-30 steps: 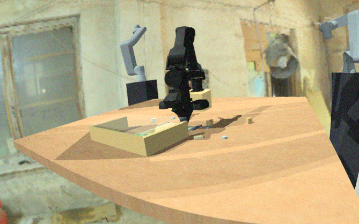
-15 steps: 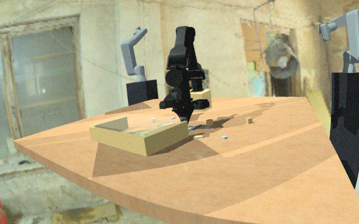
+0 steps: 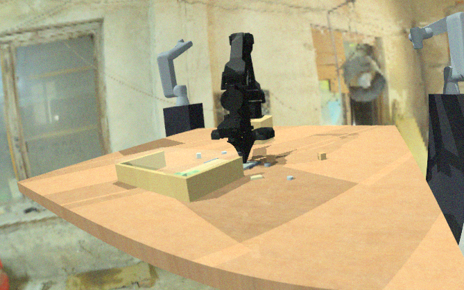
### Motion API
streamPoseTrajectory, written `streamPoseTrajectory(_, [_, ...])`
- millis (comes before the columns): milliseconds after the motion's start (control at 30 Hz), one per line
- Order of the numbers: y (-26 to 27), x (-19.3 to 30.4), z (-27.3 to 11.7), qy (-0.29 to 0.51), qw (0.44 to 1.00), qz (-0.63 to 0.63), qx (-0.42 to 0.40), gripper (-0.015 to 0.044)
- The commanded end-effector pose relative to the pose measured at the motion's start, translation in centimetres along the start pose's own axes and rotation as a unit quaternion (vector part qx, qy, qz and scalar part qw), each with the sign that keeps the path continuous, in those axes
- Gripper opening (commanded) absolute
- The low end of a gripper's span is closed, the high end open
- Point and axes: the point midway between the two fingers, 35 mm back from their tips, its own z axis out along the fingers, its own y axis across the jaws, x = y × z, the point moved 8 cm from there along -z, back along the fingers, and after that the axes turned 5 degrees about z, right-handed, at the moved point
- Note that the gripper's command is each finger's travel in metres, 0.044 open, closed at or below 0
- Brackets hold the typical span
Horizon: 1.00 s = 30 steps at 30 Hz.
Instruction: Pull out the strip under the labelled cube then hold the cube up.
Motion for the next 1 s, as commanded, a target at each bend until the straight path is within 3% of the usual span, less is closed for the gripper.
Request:
streamPoseTrajectory(0, [0.0, 0.8, 0.3, 0.004, 1.000, 0.000, 0.004, 0.0000])
streamPoseTrajectory(967, [-0.3, 5.3, 0.5, 0.007, 1.000, 0.001, 0.004, 0.0000])
